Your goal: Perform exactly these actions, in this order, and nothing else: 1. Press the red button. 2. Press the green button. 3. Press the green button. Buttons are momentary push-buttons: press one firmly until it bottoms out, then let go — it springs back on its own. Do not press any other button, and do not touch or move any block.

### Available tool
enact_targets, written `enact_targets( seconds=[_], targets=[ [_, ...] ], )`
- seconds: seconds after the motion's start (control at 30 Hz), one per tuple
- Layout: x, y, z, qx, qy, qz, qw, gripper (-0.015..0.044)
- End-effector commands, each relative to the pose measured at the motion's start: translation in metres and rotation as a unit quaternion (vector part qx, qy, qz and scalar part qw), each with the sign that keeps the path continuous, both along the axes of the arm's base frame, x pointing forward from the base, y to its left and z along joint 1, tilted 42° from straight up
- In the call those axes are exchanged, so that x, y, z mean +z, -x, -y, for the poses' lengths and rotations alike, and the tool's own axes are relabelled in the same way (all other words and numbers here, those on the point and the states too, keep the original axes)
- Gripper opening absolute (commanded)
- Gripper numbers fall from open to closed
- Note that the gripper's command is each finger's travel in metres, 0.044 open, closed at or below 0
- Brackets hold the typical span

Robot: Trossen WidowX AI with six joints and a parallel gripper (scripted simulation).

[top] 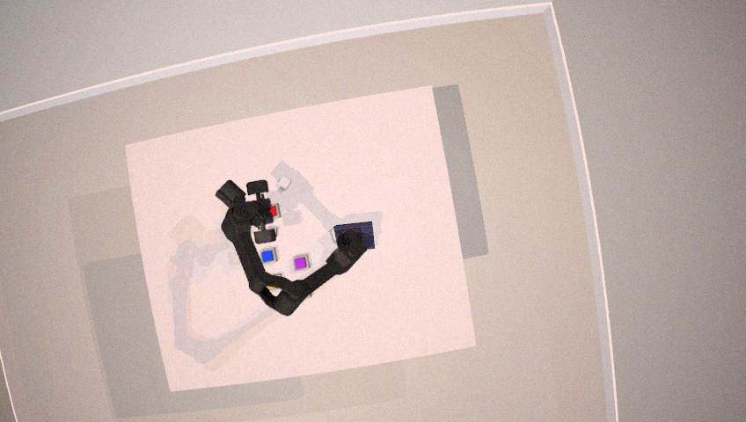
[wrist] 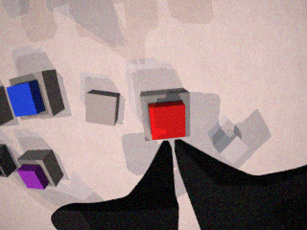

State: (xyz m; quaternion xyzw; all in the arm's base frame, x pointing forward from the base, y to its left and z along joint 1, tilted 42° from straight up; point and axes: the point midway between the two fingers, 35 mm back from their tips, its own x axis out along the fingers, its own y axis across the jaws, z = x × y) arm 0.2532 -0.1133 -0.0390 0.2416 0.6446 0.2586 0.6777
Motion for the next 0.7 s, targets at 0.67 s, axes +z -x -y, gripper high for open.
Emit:
enact_targets(
  seconds=[0.67],
  targets=[
    [0.183,0.020,-0.119,-0.006,0.014,0.005,1.000,0.0020]
  ],
)
